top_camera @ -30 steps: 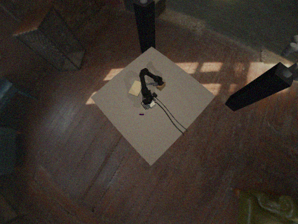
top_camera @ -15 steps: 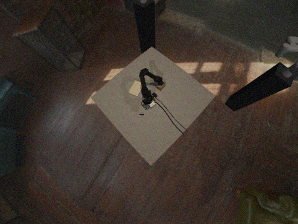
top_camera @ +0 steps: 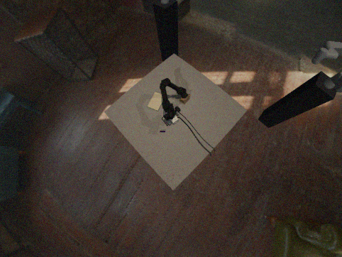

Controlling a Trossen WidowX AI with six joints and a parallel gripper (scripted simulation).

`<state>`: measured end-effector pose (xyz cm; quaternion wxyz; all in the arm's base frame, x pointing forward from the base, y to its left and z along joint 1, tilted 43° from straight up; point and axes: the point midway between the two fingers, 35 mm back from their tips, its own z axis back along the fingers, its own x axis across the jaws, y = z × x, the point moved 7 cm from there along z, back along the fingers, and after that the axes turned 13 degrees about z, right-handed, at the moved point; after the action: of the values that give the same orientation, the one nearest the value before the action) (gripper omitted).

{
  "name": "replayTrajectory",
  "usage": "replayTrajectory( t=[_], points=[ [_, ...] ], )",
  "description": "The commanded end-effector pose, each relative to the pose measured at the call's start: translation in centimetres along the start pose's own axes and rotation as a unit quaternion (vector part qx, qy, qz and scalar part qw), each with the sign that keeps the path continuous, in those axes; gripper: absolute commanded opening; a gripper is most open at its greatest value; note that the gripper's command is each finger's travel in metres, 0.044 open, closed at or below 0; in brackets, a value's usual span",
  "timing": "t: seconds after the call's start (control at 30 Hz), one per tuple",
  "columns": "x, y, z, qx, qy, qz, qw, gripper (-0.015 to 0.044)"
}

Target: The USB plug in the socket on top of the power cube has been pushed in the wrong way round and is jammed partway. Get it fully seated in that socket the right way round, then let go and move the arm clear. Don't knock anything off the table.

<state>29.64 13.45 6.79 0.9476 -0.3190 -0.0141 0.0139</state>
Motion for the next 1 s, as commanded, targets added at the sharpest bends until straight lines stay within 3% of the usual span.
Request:
replayTrajectory(
  t=[0.0, 0.97],
  points=[
    [-0.08, 0.0, -0.15, -0.001, 0.001, 0.002, 1.0, 0.0],
    [-0.09, -0.03, -0.5, -0.001, 0.001, 0.002, 1.0, 0.0]
  ],
)
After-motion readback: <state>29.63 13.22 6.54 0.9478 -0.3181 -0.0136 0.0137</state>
